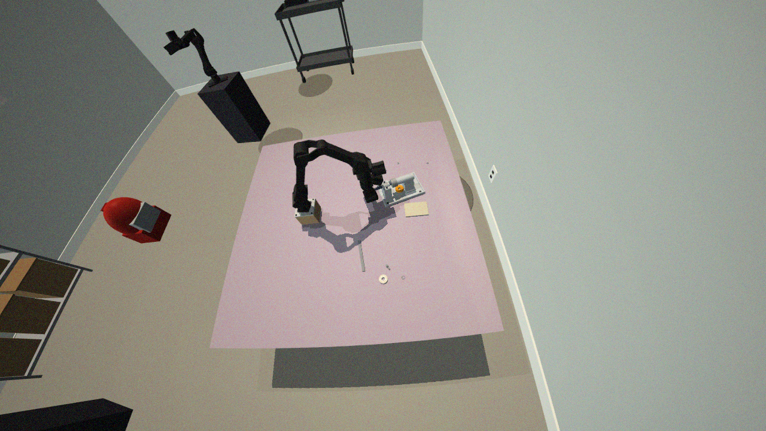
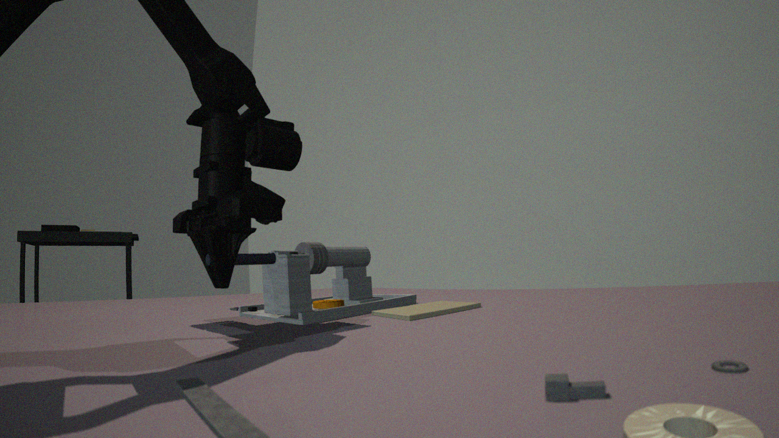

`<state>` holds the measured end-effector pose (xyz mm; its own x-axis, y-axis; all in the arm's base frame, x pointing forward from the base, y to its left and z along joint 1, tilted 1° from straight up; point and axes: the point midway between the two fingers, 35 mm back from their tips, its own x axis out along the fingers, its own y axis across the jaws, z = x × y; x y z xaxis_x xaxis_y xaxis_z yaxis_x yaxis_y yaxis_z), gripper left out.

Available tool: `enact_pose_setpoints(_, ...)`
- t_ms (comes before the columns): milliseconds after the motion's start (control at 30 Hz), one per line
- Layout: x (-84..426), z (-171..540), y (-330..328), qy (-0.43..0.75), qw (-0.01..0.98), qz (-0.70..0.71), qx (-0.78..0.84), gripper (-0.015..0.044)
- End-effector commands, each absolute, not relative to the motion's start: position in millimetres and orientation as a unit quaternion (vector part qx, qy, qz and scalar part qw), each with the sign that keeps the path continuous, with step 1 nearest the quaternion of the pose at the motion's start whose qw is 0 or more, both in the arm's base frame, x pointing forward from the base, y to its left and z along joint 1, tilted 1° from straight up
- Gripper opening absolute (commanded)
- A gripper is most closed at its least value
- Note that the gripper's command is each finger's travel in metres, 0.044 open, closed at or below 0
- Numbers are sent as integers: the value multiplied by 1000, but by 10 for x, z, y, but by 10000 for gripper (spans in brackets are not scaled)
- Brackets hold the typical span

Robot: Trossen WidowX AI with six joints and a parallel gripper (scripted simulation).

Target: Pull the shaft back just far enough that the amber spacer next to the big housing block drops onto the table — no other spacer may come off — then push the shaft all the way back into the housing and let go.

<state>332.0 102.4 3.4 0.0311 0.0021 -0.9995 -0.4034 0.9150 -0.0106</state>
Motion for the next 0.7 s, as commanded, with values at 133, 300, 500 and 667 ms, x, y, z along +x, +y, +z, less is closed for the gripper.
enact_pose_setpoints(133, 3372, 50, 1047, 677, 707, 145, -146, 0)
enact_pose_setpoints(300, 3385, 51, 1053, 677, 707, 145, -146, 0)
enact_pose_setpoints(500, 3400, 52, 1060, 677, 707, 145, -146, 0)
enact_pose_setpoints(667, 3413, 53, 1066, 676, 707, 145, -146, 0)
